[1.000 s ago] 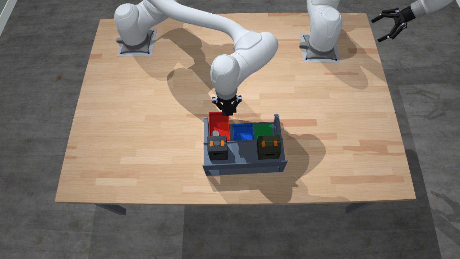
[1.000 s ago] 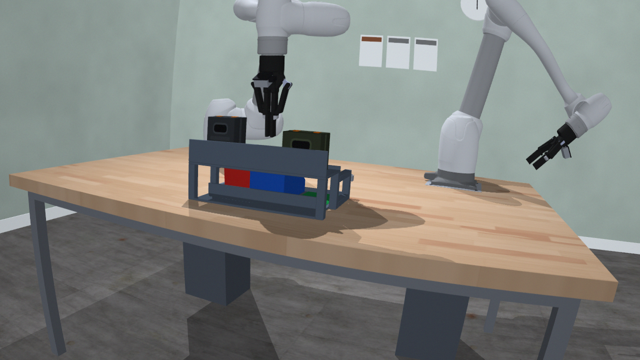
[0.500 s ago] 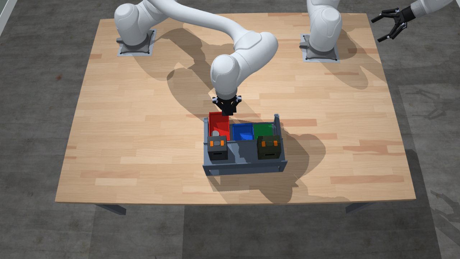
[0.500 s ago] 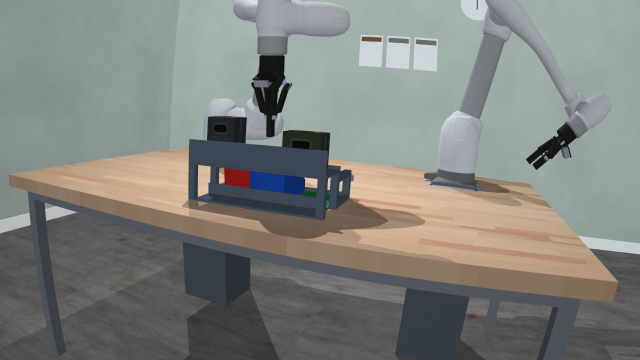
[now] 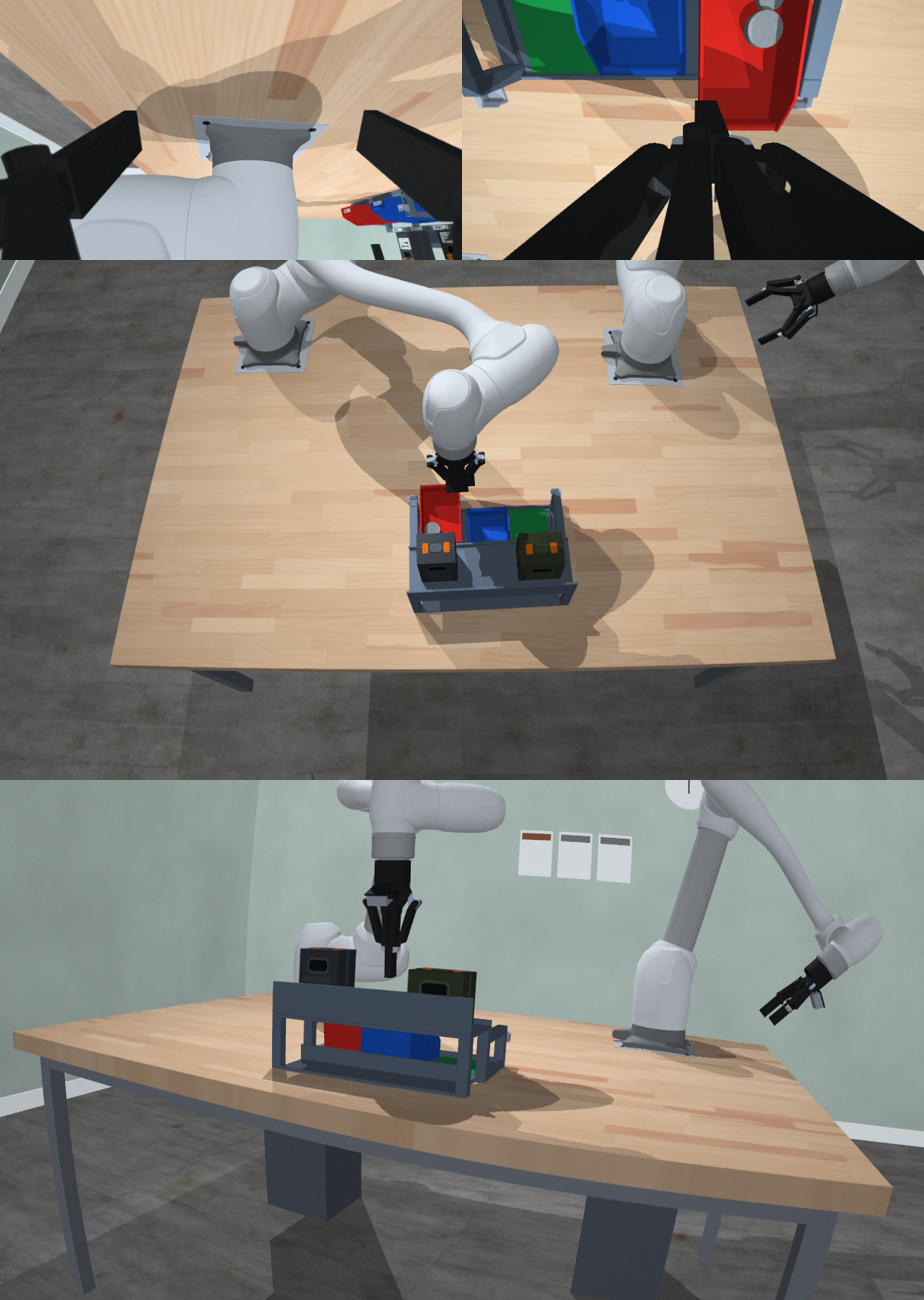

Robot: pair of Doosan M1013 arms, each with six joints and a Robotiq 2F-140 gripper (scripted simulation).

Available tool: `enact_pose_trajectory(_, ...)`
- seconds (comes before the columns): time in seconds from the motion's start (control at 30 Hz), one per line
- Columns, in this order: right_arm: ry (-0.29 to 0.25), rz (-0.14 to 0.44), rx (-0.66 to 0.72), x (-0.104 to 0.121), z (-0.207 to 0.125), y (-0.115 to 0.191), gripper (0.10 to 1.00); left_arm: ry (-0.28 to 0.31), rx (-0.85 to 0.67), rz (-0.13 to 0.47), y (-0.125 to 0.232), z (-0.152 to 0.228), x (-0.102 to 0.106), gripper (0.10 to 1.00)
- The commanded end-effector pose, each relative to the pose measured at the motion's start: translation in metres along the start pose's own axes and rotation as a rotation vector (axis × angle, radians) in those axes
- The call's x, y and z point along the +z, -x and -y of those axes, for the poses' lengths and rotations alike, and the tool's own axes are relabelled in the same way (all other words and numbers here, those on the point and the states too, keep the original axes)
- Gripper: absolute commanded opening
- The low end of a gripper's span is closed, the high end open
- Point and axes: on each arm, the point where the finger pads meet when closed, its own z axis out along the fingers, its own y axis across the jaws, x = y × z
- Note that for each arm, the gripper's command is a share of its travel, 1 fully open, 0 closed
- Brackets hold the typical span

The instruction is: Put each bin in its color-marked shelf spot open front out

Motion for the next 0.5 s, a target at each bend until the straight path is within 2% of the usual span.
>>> enact_pose_trajectory(0.0, -0.001, -0.001, 0.0, -0.001, 0.0, 0.0, 0.099, 0.0, 0.0, -0.001, 0.0, 0.0, 0.0, 1.0)
enact_pose_trajectory(0.27, -0.001, -0.002, -0.018, -0.001, 0.0, 0.001, 0.099, 0.0, 0.0, -0.001, 0.0, 0.0, 0.0, 1.0)
enact_pose_trajectory(0.33, -0.001, -0.007, -0.074, 0.0, -0.001, 0.004, 0.099, 0.0, 0.0, -0.001, 0.0, 0.0, 0.0, 1.0)
enact_pose_trajectory(0.43, 0.002, -0.019, -0.228, 0.004, -0.005, 0.014, 0.099, 0.0, 0.0, -0.001, 0.0, 0.0, 0.0, 1.0)
enact_pose_trajectory(0.47, 0.002, -0.019, -0.228, 0.004, -0.005, 0.014, 0.099, 0.0, 0.0, -0.001, 0.0, 0.0, 0.0, 1.0)
